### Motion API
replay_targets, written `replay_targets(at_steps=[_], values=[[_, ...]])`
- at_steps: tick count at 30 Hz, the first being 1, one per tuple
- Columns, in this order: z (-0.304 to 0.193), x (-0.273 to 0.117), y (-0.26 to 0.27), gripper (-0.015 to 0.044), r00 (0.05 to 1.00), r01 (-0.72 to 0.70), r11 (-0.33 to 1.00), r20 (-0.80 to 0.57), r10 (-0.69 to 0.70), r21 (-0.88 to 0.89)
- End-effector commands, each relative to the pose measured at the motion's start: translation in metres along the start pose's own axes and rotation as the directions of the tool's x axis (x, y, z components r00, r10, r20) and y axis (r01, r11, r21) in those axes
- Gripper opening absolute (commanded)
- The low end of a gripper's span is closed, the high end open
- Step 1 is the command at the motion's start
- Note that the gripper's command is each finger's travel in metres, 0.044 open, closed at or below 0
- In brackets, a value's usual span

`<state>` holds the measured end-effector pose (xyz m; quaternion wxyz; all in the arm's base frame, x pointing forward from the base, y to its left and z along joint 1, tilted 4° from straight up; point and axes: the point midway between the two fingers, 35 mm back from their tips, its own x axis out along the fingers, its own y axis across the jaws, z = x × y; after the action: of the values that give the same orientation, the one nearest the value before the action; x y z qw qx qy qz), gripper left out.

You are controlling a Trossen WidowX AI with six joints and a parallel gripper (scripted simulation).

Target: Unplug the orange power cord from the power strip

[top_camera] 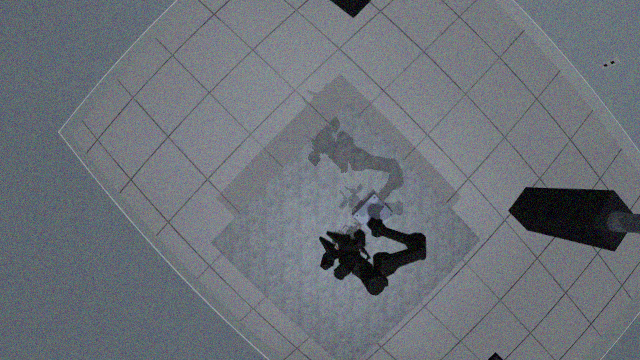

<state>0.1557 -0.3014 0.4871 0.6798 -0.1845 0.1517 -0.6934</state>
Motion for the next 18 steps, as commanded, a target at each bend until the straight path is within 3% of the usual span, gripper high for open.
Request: replay_targets(at_steps=[1, 5, 10, 14, 18], values=[[-0.030, 0.002, 0.072, 0.0160, 0.969, -0.225, 0.973, -0.089, 0.229, 0.056], [-0.063, -0.011, 0.129, 0.0160, 0.890, -0.388, 0.910, -0.199, 0.411, 0.144], [-0.110, -0.042, 0.188, 0.0160, 0.725, -0.506, 0.815, -0.371, 0.580, 0.284], [-0.151, -0.076, 0.222, 0.0160, 0.548, -0.513, 0.757, -0.524, 0.652, 0.405], [-0.196, -0.122, 0.245, 0.0160, 0.324, -0.426, 0.747, -0.685, 0.652, 0.510]])
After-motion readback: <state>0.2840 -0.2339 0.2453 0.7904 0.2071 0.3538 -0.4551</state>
